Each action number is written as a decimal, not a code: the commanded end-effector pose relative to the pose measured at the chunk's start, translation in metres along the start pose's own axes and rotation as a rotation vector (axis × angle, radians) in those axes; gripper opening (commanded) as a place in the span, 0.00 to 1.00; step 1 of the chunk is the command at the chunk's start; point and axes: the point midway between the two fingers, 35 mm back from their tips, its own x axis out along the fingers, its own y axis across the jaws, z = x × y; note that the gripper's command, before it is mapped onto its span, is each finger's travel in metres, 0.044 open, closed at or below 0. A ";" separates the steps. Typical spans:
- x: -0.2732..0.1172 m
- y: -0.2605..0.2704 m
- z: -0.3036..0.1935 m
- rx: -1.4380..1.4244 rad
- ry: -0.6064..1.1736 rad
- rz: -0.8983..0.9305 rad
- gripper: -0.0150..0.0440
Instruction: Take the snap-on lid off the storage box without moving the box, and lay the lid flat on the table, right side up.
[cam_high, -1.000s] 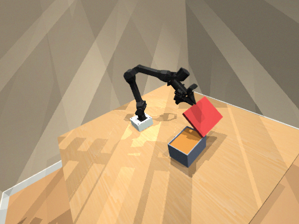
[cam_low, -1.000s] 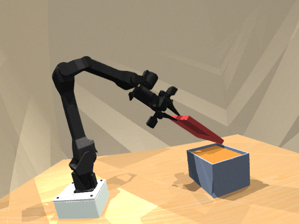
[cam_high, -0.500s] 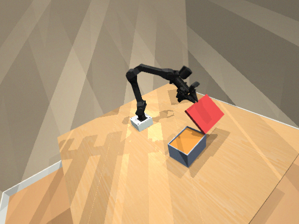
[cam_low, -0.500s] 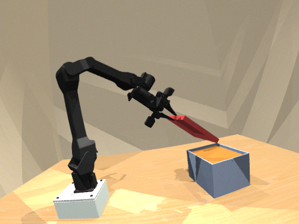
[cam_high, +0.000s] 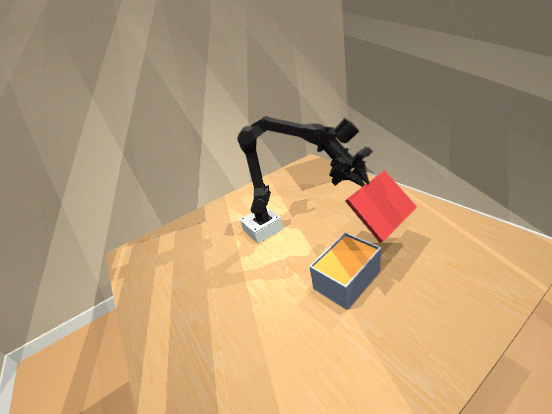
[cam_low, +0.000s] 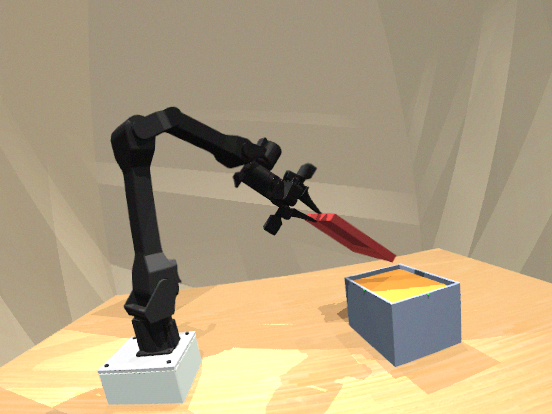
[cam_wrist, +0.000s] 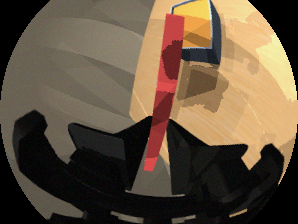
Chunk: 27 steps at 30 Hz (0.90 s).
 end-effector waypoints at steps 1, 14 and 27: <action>-0.006 0.007 -0.010 0.014 0.007 0.022 0.25; -0.009 0.005 -0.036 0.016 0.008 0.022 0.25; -0.009 0.005 -0.038 0.016 0.008 0.022 0.25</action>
